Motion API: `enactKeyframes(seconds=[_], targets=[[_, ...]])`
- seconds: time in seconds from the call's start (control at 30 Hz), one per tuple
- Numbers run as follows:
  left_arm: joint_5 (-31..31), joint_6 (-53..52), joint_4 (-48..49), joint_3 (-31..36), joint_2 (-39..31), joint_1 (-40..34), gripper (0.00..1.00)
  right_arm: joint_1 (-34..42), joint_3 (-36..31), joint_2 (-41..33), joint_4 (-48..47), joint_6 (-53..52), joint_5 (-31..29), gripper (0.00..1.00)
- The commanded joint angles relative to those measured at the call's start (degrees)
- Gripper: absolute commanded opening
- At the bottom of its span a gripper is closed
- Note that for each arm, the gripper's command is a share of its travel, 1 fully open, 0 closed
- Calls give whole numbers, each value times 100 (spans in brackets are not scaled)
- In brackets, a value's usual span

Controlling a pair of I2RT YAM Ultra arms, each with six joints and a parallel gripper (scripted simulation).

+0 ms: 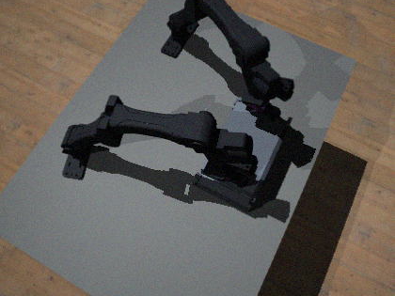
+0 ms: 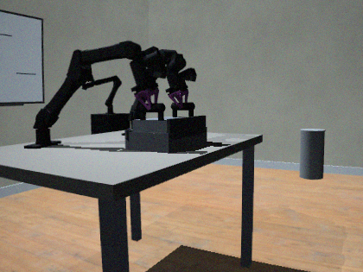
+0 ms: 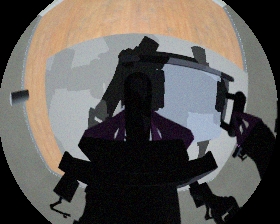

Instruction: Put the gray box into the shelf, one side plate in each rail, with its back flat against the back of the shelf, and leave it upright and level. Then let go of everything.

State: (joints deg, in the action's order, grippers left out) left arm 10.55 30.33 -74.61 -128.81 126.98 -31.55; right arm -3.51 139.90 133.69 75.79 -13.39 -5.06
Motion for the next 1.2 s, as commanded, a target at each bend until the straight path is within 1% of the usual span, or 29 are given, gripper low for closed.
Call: enactKeyframes(seconds=[0.0,0.3,0.37,0.83,0.87,0.9,1.0,1.03,1.17], targets=[[229,65,349,-341,-408,30,15,-45,398,-326,-351,93,-168,15],[224,34,376,-303,-329,16,15,-17,365,-296,-349,96,-170,15],[222,39,414,-284,-405,66,15,-67,320,-462,-392,92,-183,15],[204,57,518,-126,-405,81,15,-88,191,-462,-456,99,-193,15],[187,30,521,-24,-299,34,15,-56,183,-368,-431,104,-192,15],[197,70,561,88,-350,56,15,-90,118,-488,-556,101,-194,15],[205,-20,579,-42,-431,102,15,-81,27,-420,-488,97,-193,15],[204,3,563,-43,-430,104,100,-47,70,-457,-487,98,-190,100],[195,-13,571,-94,-280,15,100,-45,142,-381,-520,111,-185,100]])
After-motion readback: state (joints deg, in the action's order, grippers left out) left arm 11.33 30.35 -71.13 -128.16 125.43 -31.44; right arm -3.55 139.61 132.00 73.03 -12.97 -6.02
